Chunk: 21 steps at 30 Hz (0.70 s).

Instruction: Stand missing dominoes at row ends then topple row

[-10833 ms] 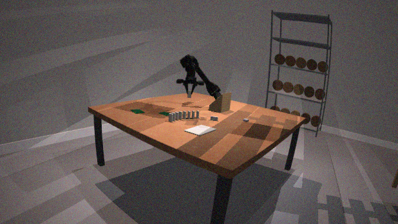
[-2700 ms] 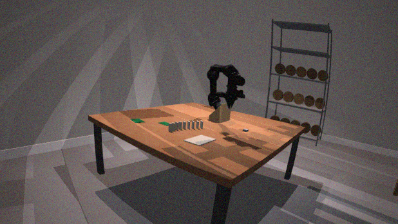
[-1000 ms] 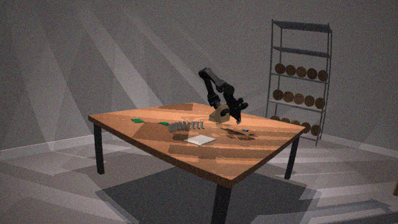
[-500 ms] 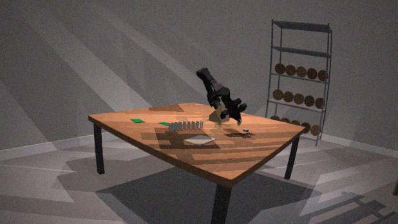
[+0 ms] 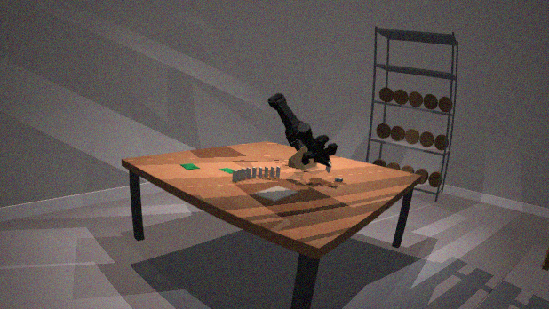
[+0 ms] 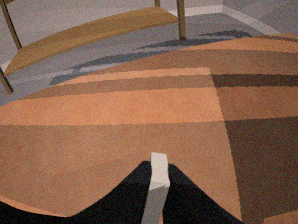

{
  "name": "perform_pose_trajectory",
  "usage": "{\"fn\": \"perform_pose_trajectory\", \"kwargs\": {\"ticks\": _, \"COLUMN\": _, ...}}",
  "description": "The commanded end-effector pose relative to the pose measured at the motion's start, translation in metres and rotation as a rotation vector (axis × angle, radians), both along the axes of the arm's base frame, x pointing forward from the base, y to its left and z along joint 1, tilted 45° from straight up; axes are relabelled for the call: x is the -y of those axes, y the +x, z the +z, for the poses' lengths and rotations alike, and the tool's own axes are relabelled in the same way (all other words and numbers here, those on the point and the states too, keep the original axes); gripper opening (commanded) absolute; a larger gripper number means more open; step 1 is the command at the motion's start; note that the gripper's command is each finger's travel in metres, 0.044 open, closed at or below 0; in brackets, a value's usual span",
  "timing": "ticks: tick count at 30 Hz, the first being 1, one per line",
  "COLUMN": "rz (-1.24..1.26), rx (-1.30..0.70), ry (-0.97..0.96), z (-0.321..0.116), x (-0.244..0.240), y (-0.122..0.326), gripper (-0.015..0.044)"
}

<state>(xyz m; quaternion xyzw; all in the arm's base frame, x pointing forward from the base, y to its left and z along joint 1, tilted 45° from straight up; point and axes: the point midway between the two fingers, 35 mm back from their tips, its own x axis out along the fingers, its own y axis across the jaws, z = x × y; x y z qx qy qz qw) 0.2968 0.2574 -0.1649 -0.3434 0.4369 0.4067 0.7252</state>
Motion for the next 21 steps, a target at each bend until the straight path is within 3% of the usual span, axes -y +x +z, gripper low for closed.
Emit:
{"fn": "perform_pose_trajectory", "kwargs": {"ticks": 1, "rz": 0.028, "rx": 0.031, "ry": 0.043, "z": 0.006, "x": 0.003, "y": -0.002, "gripper": 0.0021}}
{"fn": "perform_pose_trajectory", "kwargs": {"ticks": 21, "rz": 0.142, "rx": 0.236, "ry": 0.230, "z": 0.044, "x": 0.022, "y": -0.014, "gripper": 0.0021}}
